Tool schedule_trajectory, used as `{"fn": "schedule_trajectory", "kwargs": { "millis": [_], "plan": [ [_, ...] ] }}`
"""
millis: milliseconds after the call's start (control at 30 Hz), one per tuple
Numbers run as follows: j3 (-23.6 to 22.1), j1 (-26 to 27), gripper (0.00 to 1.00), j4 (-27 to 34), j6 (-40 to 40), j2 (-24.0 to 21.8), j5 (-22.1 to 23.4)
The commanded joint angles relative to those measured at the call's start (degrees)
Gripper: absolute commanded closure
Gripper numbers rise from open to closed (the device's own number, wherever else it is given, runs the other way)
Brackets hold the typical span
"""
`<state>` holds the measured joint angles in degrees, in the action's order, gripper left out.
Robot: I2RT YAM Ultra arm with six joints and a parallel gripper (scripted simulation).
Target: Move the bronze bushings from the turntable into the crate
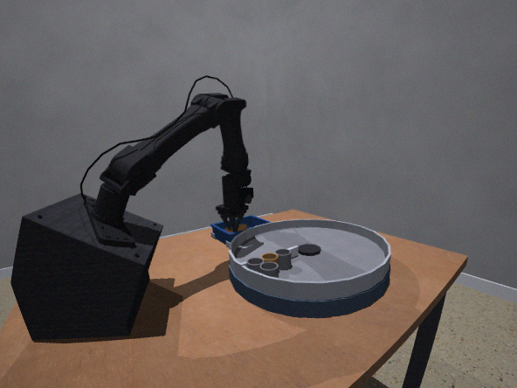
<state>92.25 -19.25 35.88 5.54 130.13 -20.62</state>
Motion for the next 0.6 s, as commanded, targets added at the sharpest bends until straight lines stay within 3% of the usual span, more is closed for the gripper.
{"fn": "schedule_trajectory", "kwargs": {
  "millis": [0,567],
  "plan": [
    [-0.3,-0.9,0.84,0.1,-0.5,-1.9,-0.3],
    [-0.4,-1.0,0.84,1.2,0.0,-2.3,-0.5]
  ]
}}
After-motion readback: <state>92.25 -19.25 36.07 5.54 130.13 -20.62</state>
